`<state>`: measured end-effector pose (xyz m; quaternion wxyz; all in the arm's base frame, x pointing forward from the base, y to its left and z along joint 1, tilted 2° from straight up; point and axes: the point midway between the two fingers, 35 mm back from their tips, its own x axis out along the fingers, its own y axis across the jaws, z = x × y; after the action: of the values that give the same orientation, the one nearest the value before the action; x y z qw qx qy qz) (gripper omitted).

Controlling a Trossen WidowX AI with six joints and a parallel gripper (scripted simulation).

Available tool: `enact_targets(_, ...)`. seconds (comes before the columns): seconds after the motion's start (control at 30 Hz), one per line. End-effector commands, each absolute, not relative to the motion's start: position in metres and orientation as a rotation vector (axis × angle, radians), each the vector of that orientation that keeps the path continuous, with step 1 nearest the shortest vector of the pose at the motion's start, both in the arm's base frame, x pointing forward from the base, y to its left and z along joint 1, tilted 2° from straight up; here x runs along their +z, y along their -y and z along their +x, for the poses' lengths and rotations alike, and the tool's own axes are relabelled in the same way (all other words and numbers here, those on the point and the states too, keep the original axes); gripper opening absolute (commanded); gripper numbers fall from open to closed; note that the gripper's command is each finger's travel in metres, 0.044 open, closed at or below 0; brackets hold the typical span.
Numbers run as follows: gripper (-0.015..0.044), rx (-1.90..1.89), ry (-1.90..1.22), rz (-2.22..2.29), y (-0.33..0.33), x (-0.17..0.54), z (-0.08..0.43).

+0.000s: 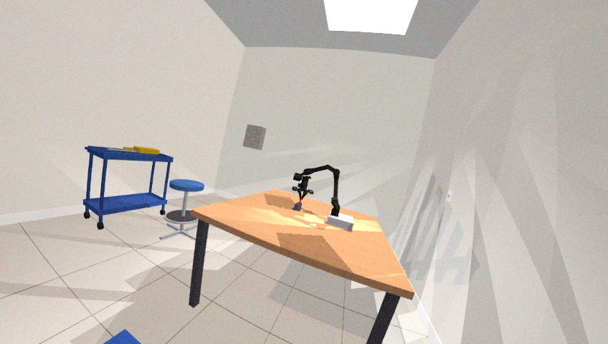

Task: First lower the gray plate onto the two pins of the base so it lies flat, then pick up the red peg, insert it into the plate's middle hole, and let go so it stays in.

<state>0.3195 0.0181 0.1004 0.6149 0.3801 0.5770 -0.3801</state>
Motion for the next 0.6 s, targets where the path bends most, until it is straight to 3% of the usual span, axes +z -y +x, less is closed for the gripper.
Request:
enact_targets(0.0, 0.0, -0.871, -1.334, 0.875, -0.008, 0.101, 0.326)
enact_targets(0.57, 0.0, -0.867, -1.33, 0.875, 0.042, 0.102, 0.344)
